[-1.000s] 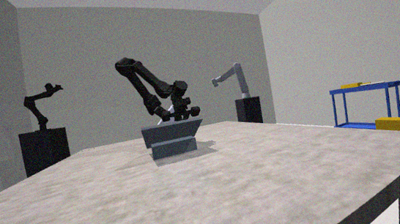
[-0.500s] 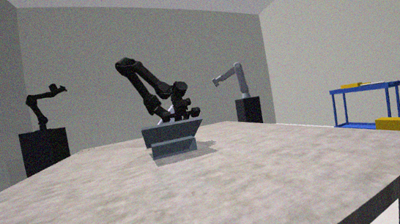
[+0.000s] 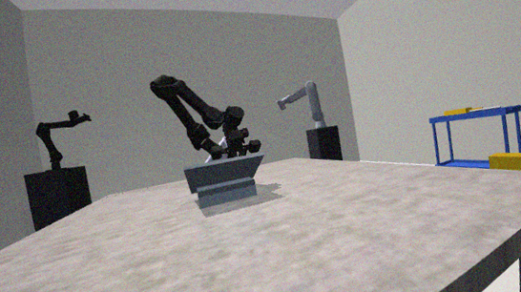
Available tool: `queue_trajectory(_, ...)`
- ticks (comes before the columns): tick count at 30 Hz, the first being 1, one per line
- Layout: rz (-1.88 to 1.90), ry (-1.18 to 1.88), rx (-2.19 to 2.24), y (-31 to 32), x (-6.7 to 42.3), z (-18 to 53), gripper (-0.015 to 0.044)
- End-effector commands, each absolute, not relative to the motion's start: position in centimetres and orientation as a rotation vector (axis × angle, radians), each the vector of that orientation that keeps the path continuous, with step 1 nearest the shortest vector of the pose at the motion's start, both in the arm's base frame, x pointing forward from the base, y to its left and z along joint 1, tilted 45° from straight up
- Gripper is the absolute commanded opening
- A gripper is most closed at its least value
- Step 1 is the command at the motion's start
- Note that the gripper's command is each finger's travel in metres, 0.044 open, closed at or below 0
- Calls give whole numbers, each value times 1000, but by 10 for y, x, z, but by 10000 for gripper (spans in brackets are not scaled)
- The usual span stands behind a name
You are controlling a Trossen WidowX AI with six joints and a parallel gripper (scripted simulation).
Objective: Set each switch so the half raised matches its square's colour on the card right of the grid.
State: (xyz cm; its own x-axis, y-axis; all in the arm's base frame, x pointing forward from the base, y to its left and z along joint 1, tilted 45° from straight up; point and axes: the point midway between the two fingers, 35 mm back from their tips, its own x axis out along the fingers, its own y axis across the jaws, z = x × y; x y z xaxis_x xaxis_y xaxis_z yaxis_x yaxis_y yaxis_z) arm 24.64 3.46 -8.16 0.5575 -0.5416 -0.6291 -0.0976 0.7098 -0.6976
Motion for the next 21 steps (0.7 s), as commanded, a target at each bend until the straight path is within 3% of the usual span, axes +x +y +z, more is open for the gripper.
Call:
queue_trajectory(1,-289,965,-762,34,246,-83,0)
queue_trajectory(21,-290,965,-762,33,248,-84,0)
